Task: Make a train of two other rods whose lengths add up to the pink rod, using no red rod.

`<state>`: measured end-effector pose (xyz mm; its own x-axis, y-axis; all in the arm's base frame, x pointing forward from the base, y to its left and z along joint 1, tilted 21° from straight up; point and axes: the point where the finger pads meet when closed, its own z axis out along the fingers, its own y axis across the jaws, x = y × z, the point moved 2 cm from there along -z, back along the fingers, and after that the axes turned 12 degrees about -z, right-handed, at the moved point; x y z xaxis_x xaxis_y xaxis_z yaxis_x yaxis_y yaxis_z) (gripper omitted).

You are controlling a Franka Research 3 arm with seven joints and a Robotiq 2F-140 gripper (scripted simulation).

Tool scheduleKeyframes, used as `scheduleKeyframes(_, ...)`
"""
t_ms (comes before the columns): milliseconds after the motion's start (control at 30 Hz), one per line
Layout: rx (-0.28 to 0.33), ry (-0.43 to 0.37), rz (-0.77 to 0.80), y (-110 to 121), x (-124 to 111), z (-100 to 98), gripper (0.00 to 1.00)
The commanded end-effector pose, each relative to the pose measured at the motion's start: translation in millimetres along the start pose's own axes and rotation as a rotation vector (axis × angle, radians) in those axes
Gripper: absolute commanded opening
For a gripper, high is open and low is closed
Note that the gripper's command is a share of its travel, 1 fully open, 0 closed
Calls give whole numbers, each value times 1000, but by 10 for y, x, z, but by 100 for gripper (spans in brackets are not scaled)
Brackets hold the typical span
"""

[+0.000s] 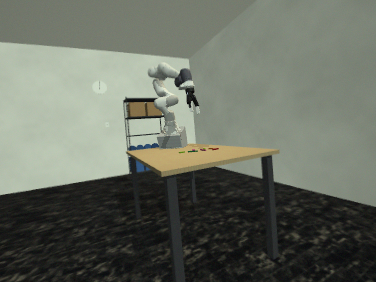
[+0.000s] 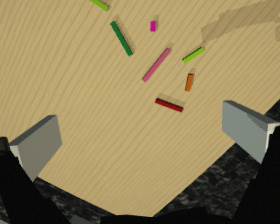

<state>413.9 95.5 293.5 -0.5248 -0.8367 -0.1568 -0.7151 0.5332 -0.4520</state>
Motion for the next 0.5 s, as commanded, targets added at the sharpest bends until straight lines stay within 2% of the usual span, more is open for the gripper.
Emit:
scheduleKeyframes(0, 0, 0, 0, 0, 0, -1, 100)
scheduleKeyframes(167, 2, 23, -33, -4, 6, 85, 100)
scheduleKeyframes(233, 4, 64, -98, -2, 14, 246, 100)
scheduleKeyframes(300, 0, 114, -197, 21, 16, 488, 100)
scheduleKeyframes(367, -6, 139, -256, 48, 11, 630, 100)
scheduleKeyframes(433, -8, 142, -265, 53, 10, 652, 100)
scheduleKeyframes(467, -18, 164, -334, 98, -1, 819, 100)
